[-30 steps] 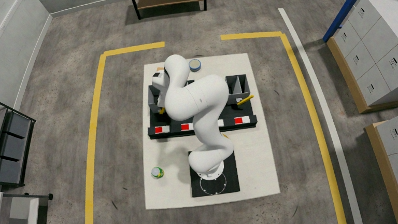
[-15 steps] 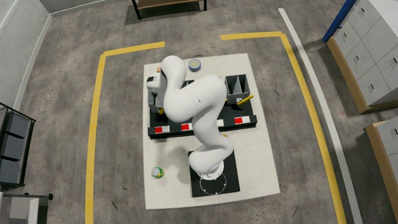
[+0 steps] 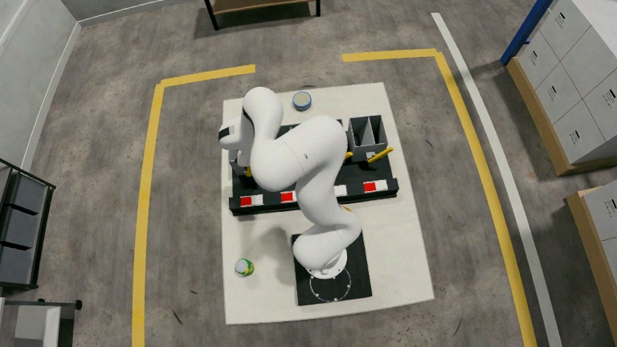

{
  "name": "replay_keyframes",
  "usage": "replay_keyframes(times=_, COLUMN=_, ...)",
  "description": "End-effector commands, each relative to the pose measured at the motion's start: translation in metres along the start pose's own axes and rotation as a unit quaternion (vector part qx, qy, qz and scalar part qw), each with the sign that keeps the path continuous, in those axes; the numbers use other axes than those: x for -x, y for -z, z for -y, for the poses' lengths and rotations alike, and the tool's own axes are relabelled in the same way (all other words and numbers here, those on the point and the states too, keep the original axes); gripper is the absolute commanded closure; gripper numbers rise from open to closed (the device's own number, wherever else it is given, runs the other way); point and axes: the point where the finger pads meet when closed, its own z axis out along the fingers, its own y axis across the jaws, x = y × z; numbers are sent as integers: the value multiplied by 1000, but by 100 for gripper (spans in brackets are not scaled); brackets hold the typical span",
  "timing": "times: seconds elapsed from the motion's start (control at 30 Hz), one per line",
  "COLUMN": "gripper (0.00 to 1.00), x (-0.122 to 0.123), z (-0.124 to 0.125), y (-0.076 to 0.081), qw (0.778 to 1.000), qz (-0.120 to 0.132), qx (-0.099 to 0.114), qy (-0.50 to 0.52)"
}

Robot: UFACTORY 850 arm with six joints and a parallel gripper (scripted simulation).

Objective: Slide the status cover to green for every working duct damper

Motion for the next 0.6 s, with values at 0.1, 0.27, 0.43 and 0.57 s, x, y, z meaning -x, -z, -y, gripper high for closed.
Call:
replay_keyframes(times=0.1, gripper=81, x=0, z=7, y=0, qw=999, qz=3, qx=50, qy=-2)
replay_keyframes(times=0.27, gripper=81, x=0, z=10, y=0, qw=998, qz=3, qx=68, qy=-2)
replay_keyframes(times=0.43, gripper=81, x=0, z=13, y=-1, qw=997, qz=3, qx=83, qy=-2)
replay_keyframes(times=0.57, gripper=81, x=0, z=14, y=-1, qw=996, qz=3, qx=88, qy=-2)
